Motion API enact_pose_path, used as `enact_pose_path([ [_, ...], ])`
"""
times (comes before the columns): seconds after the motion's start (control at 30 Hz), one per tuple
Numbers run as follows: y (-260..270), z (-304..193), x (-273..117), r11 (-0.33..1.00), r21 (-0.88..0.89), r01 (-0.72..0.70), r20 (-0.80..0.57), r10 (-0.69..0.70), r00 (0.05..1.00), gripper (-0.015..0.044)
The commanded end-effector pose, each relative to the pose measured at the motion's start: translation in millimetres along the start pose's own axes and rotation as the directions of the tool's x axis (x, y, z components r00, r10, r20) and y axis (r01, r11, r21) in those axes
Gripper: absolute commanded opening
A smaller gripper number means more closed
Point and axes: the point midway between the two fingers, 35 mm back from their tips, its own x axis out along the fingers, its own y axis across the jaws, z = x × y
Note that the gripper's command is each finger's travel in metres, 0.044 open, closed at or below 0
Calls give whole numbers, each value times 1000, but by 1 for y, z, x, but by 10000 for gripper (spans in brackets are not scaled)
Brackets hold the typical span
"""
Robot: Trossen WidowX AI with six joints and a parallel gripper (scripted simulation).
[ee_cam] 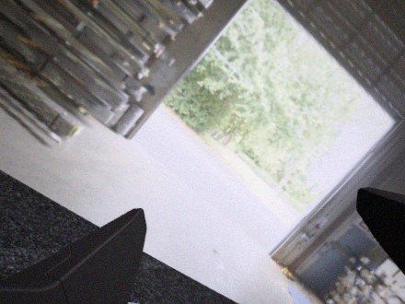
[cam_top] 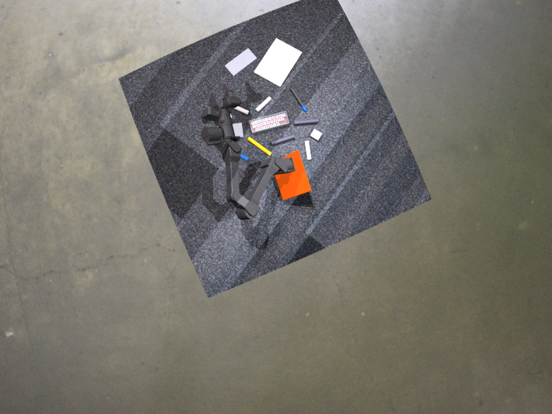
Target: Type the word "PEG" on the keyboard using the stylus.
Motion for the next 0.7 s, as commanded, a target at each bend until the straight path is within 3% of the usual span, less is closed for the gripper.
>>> enact_pose_path([
  [0.0,1,-2,1,1000,0,-6,-10,6,1000,414],
  [0.17,25,-67,22,988,27,-149,-273,151,950,282],
  [0.3,47,-128,24,957,122,-262,-499,287,817,177],
  [0.53,86,-223,-8,855,413,-314,-750,515,415,0],
  [0.67,107,-262,-43,765,610,-206,-759,639,125,0],
])
